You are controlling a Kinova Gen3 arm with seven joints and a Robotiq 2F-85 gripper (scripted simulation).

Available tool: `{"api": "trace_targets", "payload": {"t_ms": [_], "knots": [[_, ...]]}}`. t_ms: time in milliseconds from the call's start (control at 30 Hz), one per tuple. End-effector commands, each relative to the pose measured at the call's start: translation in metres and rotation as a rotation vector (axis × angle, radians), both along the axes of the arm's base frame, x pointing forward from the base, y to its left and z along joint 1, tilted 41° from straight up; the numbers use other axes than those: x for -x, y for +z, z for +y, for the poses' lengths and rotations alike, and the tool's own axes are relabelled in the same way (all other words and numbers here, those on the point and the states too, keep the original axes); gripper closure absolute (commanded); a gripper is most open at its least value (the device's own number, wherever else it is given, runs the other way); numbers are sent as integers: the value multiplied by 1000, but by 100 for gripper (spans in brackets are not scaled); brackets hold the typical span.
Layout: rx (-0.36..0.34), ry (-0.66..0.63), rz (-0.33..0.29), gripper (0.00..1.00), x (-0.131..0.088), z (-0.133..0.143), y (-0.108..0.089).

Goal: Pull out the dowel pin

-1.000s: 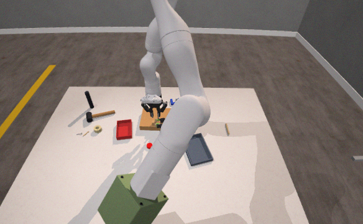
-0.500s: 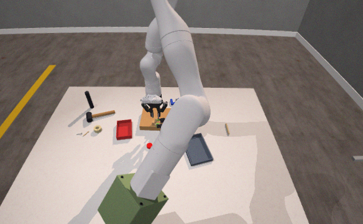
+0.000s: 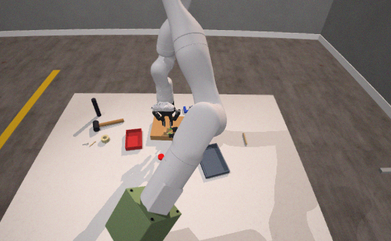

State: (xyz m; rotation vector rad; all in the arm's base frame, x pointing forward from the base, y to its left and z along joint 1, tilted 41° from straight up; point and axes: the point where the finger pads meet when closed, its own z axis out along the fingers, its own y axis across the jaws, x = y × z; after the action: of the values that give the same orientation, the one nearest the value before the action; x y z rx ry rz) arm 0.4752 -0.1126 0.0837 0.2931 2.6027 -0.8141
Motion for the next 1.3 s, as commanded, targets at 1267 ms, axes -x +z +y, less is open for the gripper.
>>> {"api": "trace_targets", "payload": {"t_ms": [1267], "knots": [[-6, 1, -9, 66, -7, -5, -8]]}}
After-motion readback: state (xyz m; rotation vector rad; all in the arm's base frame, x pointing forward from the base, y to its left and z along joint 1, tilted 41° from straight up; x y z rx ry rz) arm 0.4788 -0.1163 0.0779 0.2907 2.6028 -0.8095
